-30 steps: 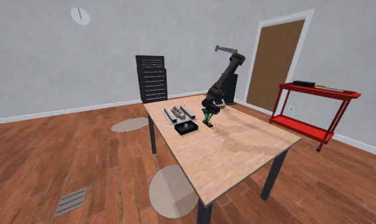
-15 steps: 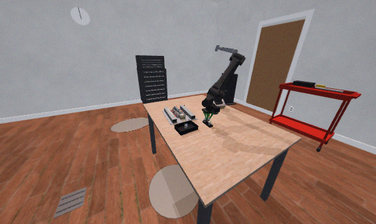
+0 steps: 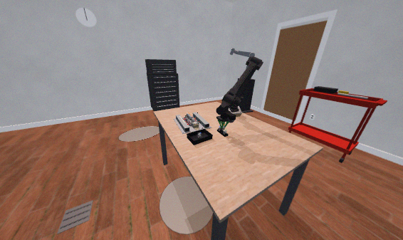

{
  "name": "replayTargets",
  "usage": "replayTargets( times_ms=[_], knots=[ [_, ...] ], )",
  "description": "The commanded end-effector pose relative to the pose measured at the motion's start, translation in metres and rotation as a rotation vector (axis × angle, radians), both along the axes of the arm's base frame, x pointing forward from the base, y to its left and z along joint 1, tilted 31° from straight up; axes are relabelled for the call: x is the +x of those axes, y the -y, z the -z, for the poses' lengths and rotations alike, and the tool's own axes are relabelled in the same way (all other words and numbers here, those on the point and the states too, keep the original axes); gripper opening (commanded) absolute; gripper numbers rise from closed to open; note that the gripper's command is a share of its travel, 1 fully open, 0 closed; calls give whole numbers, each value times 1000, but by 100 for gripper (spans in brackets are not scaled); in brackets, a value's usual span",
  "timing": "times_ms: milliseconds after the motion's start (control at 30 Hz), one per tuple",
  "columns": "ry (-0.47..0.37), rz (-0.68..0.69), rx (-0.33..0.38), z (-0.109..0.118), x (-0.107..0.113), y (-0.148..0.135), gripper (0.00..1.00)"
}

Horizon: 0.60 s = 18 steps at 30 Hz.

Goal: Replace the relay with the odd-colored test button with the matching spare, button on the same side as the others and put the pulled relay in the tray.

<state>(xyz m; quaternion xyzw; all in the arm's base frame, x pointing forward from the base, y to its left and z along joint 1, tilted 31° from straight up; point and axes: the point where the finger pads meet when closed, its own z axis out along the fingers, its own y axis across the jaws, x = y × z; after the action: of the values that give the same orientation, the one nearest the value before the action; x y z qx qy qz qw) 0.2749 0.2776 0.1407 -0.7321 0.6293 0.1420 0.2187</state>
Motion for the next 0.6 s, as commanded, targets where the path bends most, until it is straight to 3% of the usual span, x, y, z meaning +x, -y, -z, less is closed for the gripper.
replayTargets(
  times_ms=[0, 333, 567],
  knots=[
    [35, 7, 27, -22, 14, -1, 0],
    [42, 6, 31, -29, 13, 1, 0],
    [50, 6, 36, -47, 13, 9, 0]
  ],
)
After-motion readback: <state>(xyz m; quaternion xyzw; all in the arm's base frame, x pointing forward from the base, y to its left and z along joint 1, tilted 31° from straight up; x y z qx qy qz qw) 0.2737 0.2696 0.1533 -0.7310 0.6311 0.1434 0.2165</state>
